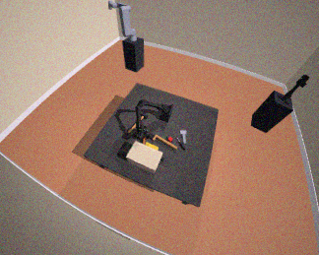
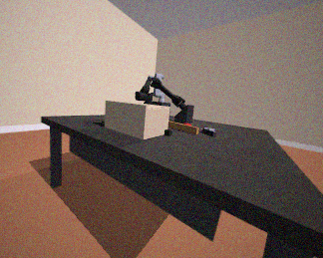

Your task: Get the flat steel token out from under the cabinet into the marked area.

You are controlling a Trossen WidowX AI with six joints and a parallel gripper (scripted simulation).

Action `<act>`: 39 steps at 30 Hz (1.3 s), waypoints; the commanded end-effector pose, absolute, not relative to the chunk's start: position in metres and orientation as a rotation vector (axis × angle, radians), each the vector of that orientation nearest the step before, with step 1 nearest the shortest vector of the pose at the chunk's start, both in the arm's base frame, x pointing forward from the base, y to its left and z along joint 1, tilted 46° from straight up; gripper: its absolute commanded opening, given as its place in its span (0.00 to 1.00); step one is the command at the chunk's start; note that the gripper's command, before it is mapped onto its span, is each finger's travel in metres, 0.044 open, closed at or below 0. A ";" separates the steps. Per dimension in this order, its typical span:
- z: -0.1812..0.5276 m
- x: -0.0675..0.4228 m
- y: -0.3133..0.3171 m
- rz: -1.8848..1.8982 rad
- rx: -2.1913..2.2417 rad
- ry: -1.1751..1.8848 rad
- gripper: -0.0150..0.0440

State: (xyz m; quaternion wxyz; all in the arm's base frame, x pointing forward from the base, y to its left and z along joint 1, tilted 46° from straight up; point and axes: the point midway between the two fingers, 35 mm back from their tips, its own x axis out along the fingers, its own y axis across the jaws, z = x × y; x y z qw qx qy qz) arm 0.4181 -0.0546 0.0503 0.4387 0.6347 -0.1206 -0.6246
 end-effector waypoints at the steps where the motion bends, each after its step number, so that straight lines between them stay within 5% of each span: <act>1: 0.048 0.421 -0.052 -1.551 1.579 -0.300 0.25; 39: 0.041 0.399 -0.054 -1.552 1.578 -0.300 0.25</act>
